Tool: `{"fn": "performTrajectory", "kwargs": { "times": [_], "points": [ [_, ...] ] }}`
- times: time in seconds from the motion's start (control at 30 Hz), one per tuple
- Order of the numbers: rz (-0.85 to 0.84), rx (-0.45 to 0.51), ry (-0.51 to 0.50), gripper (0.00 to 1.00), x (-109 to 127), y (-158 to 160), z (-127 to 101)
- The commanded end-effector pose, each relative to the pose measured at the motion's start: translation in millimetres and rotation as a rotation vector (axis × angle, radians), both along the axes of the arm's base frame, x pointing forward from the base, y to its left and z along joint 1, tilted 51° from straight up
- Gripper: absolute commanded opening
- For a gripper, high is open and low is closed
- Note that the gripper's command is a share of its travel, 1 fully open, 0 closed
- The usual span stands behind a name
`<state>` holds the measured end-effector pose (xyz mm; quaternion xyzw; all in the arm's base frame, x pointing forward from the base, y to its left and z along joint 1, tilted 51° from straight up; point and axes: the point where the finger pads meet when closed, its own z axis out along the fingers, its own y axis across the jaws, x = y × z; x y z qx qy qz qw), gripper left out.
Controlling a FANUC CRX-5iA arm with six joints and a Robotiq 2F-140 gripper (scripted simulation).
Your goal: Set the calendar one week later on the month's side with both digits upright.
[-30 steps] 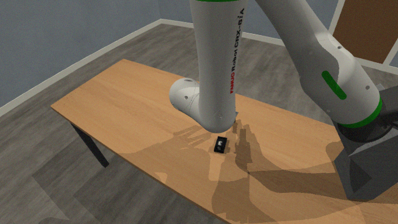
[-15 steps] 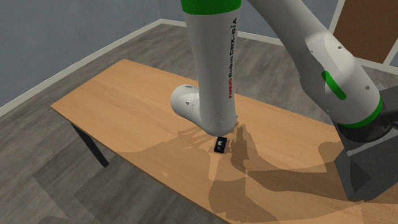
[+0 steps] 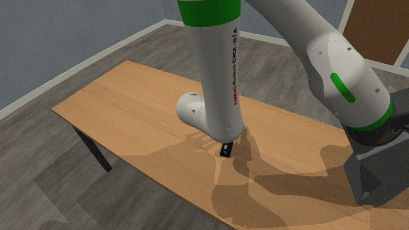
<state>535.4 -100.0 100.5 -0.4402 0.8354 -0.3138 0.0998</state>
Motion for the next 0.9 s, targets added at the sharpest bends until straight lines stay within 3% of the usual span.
{"fn": "performTrajectory", "kwargs": {
  "times": [0.0,0.87],
  "points": [
    [0.0,0.0,0.0,0.29,2.1,0.6,-1.7],
    [0.0,0.0,0.0,0.29,7.1,2.3,-6.0]
  ]
}}
